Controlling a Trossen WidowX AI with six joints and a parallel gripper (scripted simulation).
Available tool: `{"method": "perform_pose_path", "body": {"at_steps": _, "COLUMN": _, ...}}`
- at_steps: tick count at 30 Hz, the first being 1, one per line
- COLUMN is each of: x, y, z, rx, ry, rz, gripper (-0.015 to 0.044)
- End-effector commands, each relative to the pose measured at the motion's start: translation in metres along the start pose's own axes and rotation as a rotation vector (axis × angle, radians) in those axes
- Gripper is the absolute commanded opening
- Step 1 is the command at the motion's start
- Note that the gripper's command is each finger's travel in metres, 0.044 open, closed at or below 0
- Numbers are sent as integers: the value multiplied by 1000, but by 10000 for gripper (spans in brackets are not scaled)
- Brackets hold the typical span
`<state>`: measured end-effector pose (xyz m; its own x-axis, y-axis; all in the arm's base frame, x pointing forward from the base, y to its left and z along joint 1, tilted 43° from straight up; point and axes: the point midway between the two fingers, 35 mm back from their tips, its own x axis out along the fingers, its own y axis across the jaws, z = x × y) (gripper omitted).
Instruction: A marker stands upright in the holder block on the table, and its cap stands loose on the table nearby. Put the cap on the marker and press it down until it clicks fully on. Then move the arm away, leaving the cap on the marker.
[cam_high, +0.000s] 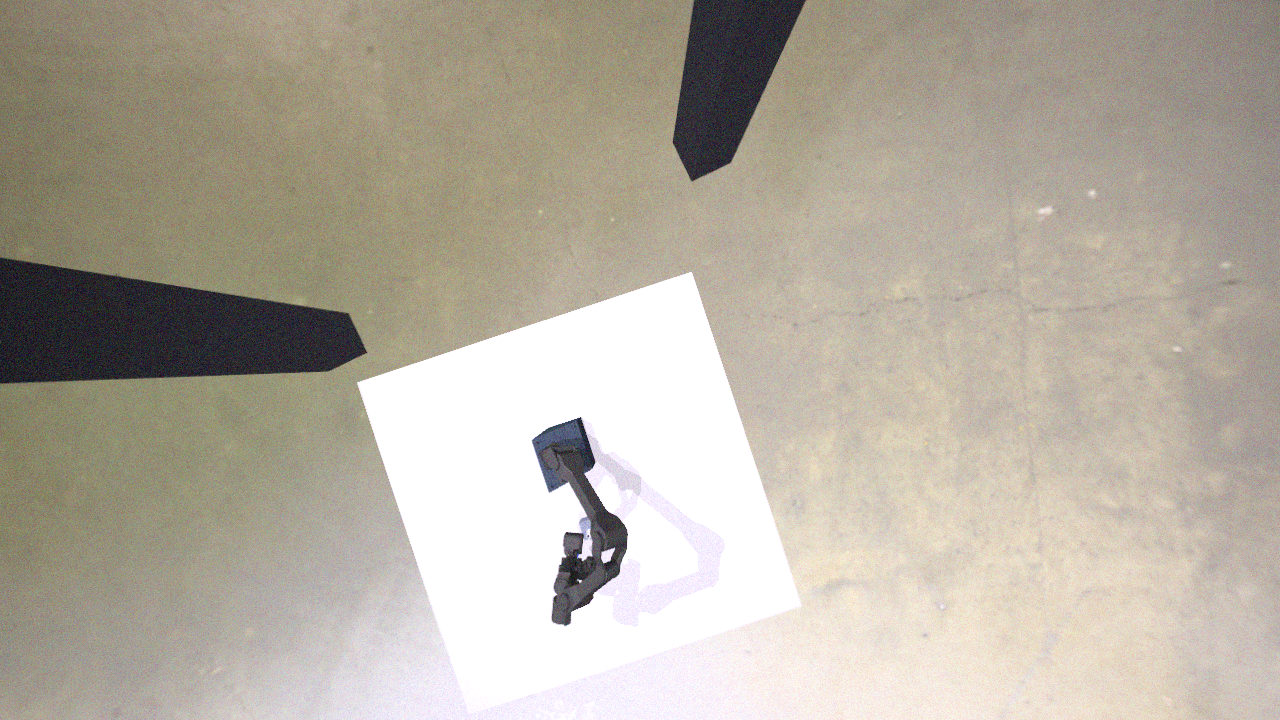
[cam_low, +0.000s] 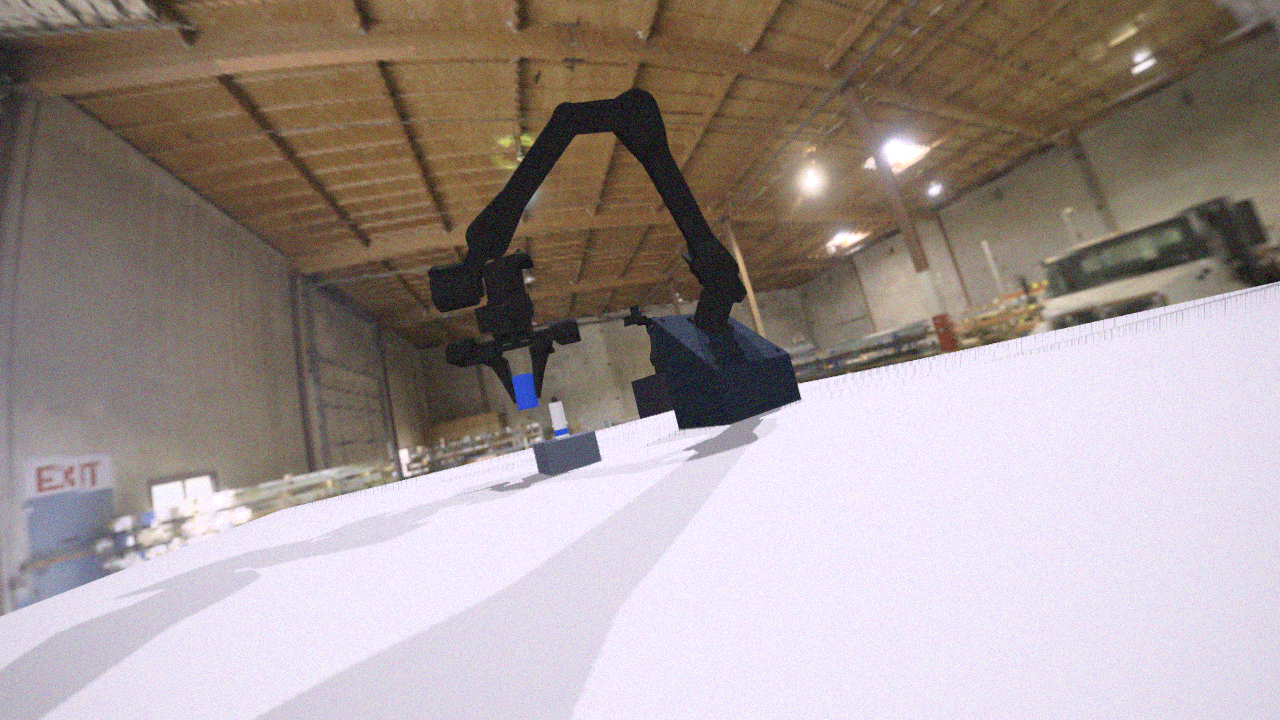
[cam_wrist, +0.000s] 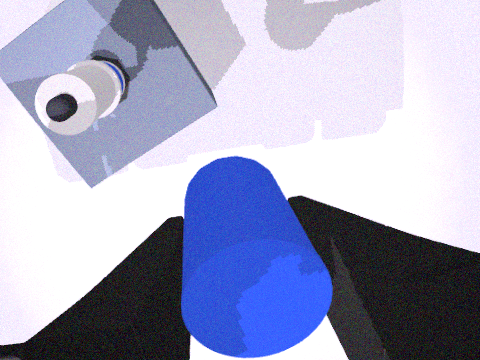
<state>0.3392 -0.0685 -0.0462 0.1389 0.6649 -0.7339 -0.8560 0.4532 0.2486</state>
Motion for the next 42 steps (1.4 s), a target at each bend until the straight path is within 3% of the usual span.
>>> {"method": "perform_pose_path", "body": {"at_steps": 1, "x": -7, "y": 9, "z": 10, "rx": 6, "ry": -4, "rz": 0, "gripper": 0}}
{"method": "perform_pose_path", "body": {"at_steps": 19, "x": -24, "y": 42, "z": 36, "rx": 7, "ry": -5, "rz": 2, "gripper": 0}}
{"method": "perform_pose_path", "body": {"at_steps": 42, "x": 5, "y": 41, "z": 36, "rx": 7, "ry": -5, "rz": 2, "gripper": 0}}
